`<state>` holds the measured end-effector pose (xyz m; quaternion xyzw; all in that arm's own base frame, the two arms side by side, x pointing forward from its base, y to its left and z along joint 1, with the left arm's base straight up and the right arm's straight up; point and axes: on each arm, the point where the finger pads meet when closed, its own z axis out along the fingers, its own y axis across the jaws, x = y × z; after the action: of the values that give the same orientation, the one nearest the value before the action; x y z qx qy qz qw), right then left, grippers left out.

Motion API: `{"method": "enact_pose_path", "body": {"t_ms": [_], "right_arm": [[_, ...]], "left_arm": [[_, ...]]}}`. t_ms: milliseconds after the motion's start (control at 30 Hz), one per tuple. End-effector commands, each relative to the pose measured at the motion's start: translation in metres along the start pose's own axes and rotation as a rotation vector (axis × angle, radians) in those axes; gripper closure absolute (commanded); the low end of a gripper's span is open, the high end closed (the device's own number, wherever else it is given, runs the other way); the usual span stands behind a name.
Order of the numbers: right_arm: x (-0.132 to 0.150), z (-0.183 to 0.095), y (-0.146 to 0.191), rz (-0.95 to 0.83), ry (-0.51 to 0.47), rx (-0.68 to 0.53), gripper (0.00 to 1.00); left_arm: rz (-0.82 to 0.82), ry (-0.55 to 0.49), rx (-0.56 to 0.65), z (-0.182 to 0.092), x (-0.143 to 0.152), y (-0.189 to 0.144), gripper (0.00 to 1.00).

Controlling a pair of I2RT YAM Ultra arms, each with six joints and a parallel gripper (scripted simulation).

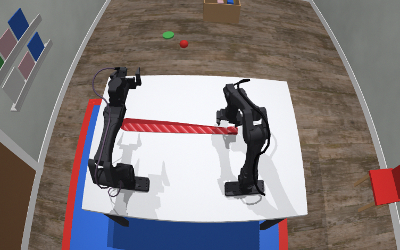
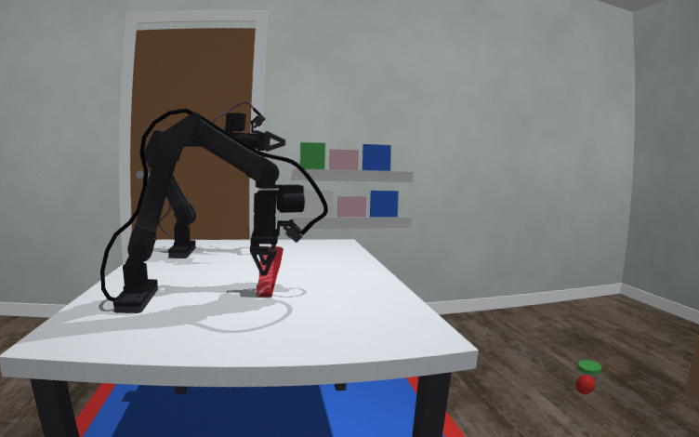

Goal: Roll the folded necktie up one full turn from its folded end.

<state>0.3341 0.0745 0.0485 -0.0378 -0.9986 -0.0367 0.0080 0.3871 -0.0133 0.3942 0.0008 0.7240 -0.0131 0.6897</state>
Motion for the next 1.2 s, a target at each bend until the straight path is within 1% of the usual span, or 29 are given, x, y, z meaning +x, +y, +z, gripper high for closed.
{"method": "enact_pose_path", "body": {"t_ms": [0,333,467,900,933,1167], "right_arm": [[-0.01,-0.022,0.003,-0.006,-0.055,-0.021,0.1],[-0.01,-0.022,0.003,-0.006,-0.055,-0.021,0.1],[-0.01,-0.022,0.003,-0.006,-0.055,-0.026,0.11],[-0.009,-0.022,-0.003,-0.007,-0.055,-0.089,0.13],[-0.009,-0.022,-0.004,-0.007,-0.055,-0.098,0.14],[-0.009,-0.023,-0.011,-0.009,-0.055,-0.171,0.16]], "left_arm": [[-0.013,-0.045,0.0,-0.005,-0.02,0.002,0.0],[-0.013,-0.045,0.0,-0.005,-0.02,0.002,0.0],[-0.013,-0.045,0.0,-0.005,-0.02,0.002,0.0],[-0.013,-0.045,0.0,-0.005,-0.02,0.002,0.0],[-0.013,-0.045,0.0,-0.005,-0.02,0.002,0.03],[0.001,-0.021,0.027,-0.006,-0.009,-0.011,0.11]]}}
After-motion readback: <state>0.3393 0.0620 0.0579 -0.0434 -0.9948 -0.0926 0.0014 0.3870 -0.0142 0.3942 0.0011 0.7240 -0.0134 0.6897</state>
